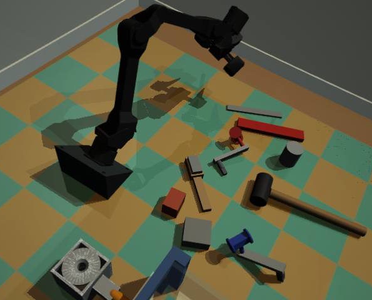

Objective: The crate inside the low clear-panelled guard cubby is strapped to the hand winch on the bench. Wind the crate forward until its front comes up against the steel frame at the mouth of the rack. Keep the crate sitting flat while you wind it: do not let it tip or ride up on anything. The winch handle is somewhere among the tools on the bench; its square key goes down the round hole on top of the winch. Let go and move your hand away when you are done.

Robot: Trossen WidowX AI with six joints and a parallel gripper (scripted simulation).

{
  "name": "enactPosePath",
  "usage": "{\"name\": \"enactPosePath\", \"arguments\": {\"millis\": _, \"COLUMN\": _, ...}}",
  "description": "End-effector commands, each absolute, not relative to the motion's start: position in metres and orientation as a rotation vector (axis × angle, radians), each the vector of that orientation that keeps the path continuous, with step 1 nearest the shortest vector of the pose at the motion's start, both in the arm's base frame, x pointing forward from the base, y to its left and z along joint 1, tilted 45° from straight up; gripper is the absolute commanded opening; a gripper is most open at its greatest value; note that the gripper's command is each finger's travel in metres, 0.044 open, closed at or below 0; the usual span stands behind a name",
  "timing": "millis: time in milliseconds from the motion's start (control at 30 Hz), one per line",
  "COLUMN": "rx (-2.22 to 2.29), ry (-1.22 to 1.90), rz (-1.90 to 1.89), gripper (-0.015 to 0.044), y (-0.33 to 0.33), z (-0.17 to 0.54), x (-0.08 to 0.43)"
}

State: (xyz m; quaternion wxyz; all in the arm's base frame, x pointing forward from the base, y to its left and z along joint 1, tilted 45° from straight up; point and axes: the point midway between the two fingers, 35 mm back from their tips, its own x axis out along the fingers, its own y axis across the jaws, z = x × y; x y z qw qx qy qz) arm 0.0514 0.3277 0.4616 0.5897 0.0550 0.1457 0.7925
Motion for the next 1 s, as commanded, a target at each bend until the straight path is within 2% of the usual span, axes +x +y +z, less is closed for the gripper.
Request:
{"name": "enactPosePath", "arguments": {"millis": 0, "rx": 0.394, "ry": 0.863, "rz": 1.532, "gripper": 0.0440, "y": 0.333, "z": 0.414, "x": 0.111}}
{"name": "enactPosePath", "arguments": {"millis": 267, "rx": 0.793, "ry": 1.361, "rz": 1.010, "gripper": 0.0440, "y": 0.317, "z": 0.361, "x": 0.174}}
{"name": "enactPosePath", "arguments": {"millis": 500, "rx": 1.167, "ry": 1.650, "rz": 0.450, "gripper": 0.0440, "y": 0.289, "z": 0.319, "x": 0.219}}
{"name": "enactPosePath", "arguments": {"millis": 733, "rx": 1.547, "ry": 1.795, "rz": -0.195, "gripper": 0.0440, "y": 0.251, "z": 0.281, "x": 0.254}}
{"name": "enactPosePath", "arguments": {"millis": 967, "rx": 1.906, "ry": 1.776, "rz": -0.924, "gripper": 0.0440, "y": 0.207, "z": 0.248, "x": 0.278}}
